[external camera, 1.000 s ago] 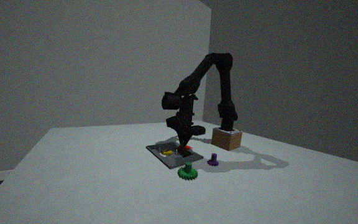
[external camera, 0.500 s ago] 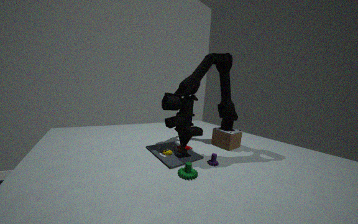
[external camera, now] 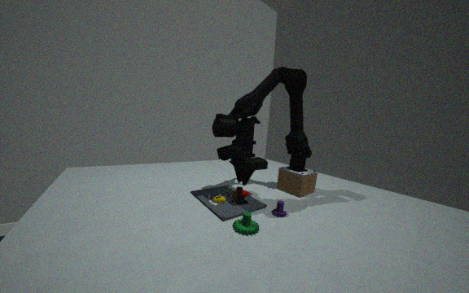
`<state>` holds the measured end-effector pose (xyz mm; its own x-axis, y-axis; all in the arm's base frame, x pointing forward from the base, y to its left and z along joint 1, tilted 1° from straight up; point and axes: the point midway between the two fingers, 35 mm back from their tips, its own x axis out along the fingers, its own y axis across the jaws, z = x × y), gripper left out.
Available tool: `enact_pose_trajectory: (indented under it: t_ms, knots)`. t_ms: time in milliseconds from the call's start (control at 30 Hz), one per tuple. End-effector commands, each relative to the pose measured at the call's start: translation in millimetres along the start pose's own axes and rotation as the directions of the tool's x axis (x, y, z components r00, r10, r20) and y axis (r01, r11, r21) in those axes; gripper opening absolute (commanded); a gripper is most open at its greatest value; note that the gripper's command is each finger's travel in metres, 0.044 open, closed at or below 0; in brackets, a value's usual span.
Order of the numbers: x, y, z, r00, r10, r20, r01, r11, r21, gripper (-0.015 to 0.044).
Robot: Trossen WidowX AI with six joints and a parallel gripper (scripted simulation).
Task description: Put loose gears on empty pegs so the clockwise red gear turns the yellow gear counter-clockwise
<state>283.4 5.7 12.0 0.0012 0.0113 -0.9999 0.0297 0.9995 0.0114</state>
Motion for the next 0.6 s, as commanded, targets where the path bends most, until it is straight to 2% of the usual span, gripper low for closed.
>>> enact_pose_trajectory:
  t_ms: [0, 67, 133, 300, 433, 567]
  knots:
    - [-24.4, 0.2, 4.7, 1.0, 0.002, 0.03, -0.002, 1.0, -0.005, 0.014]
    - [-24.4, 0.2, 4.7, 1.0, 0.002, 0.03, -0.002, 1.0, -0.005, 0.014]
    - [-15.1, 9.0, 1.5, 1.0, -0.001, 0.022, 0.002, 0.999, -0.044, 0.0193]
    - [-13.3, 67.9, -24.9, 1.0, -0.019, 0.023, 0.026, 0.936, -0.35, 0.0324]
    - [-14.2, 110.8, -55.7, 1.0, 0.003, 0.025, 0.012, 0.806, -0.591, 0.0429]
    - [-14.5, 123.9, -68.2, 1.0, 0.013, 0.023, 0.006, 0.745, -0.667, 0.044]
